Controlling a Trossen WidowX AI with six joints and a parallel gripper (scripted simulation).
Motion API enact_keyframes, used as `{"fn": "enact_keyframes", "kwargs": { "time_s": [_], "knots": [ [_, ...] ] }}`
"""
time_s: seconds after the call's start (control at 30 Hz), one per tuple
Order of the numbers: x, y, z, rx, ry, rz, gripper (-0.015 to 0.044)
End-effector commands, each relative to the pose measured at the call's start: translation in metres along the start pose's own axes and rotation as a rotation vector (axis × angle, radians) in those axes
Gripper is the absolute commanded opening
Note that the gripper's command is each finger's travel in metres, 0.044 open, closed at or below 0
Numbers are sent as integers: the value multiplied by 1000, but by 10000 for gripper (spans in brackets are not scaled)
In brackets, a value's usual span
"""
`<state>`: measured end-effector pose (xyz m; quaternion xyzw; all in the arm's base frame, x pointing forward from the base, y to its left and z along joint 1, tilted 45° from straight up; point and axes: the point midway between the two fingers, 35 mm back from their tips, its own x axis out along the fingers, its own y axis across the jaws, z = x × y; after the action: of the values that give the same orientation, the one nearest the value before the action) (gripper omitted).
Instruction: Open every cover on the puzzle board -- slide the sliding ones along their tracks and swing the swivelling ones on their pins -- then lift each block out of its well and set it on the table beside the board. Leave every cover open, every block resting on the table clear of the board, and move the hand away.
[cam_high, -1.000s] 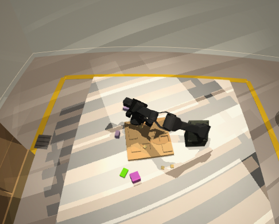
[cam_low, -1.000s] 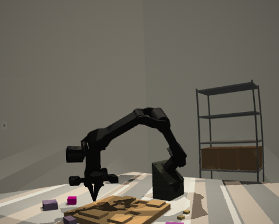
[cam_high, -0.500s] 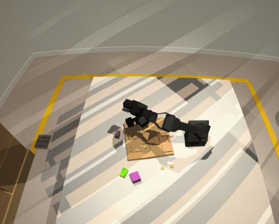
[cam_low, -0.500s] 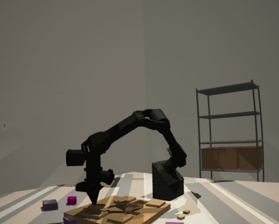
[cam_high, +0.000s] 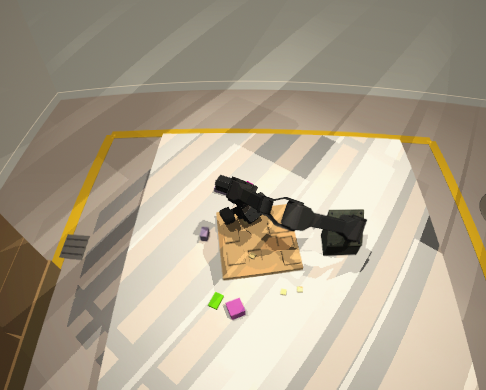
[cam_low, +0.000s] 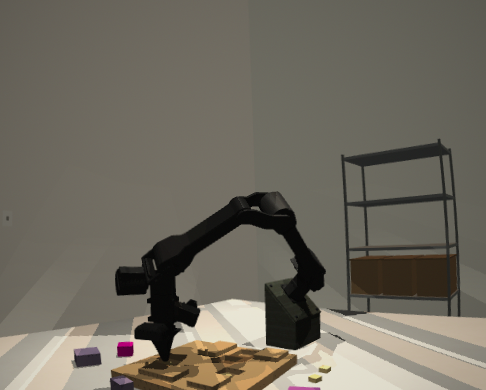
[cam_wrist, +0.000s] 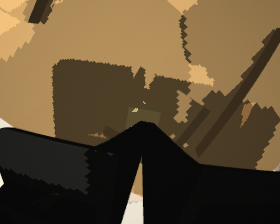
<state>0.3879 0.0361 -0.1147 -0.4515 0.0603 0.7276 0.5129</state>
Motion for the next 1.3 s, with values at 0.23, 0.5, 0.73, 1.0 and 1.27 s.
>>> {"fn": "enact_keyframes", "kwargs": {
  "time_s": [0.23,0.5,0.73,1.0,1.27],
  "knots": [
    [5,1,1,10,-8,2,0],
    [6,-4,4,106,-8,2,0],
    [7,-6,5,64,-8,2,0],
    [7,-6,5,75,-8,2,0],
    [7,-6,5,75,-8,2,0]
  ]
}}
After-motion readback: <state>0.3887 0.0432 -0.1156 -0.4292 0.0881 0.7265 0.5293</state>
